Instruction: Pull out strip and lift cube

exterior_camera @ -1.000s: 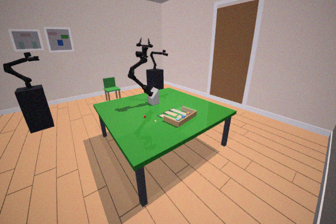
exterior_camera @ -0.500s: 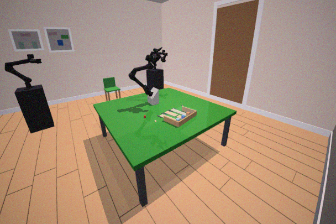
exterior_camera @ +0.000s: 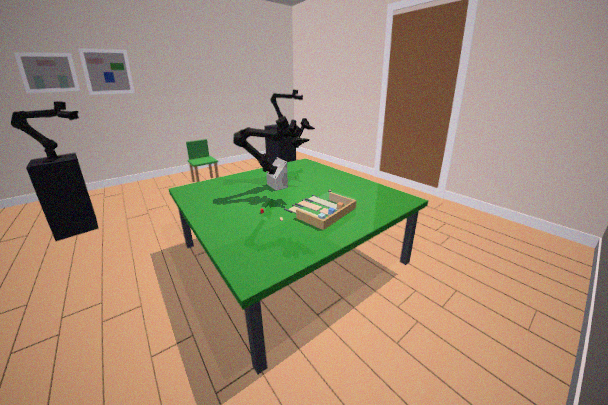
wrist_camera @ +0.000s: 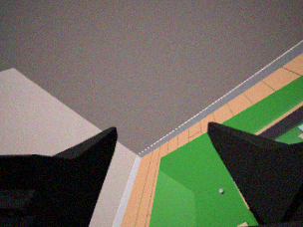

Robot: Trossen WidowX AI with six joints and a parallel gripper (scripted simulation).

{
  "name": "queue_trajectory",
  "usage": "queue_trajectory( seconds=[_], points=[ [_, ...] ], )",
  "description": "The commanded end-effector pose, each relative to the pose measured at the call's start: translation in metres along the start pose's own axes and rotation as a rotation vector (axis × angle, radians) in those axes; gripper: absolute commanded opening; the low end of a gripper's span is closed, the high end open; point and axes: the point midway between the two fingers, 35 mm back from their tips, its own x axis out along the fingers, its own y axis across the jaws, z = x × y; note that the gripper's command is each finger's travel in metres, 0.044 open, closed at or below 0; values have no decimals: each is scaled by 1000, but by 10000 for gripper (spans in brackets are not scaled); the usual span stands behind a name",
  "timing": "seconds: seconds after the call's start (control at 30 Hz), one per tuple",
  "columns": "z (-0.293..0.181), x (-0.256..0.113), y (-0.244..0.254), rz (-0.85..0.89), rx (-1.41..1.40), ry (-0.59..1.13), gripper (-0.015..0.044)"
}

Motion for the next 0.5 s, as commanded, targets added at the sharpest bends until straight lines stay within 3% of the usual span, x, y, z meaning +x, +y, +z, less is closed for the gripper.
queue_trajectory(
  seconds=[0.0,0.3,0.47],
  points=[
    [-34,6,-57,-173,-204,100,400],
    [-100,-20,-180,-500,-649,423,400],
    [-105,-24,-189,-519,-680,451,400]
  ],
)
